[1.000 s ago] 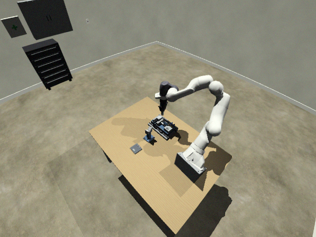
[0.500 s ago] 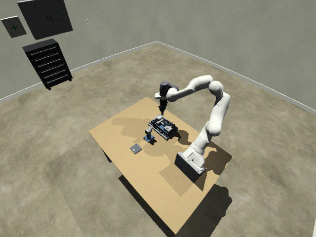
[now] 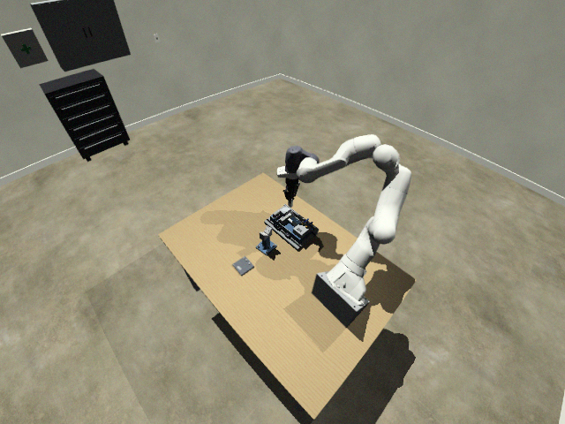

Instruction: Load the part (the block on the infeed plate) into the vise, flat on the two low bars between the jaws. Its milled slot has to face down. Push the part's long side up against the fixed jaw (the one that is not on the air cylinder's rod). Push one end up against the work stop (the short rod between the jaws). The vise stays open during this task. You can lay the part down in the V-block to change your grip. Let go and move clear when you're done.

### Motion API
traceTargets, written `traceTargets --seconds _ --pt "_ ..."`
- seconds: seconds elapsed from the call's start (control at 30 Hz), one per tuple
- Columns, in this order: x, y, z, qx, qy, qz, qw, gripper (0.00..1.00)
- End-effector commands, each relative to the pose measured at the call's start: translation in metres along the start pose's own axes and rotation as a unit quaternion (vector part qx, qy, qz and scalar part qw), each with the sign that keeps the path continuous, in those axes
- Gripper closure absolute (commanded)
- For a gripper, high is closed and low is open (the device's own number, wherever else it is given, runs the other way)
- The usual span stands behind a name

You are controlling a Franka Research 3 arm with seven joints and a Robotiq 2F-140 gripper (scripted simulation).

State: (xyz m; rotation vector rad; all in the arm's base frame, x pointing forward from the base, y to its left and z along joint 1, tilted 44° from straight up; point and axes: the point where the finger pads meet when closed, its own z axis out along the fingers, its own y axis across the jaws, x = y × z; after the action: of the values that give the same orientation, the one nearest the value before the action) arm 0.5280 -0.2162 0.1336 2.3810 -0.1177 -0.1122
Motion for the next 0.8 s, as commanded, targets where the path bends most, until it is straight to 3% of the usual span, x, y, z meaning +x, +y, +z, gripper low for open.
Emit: traceTargets --seconds 0.0,0.77 --pt "-0.0002 0.0009 0.0034 -0.001 0.0 0.002 1.0 1.0" --pt "-0.0002 0.0009 0.0071 -0.001 0.0 0.002 1.0 1.0"
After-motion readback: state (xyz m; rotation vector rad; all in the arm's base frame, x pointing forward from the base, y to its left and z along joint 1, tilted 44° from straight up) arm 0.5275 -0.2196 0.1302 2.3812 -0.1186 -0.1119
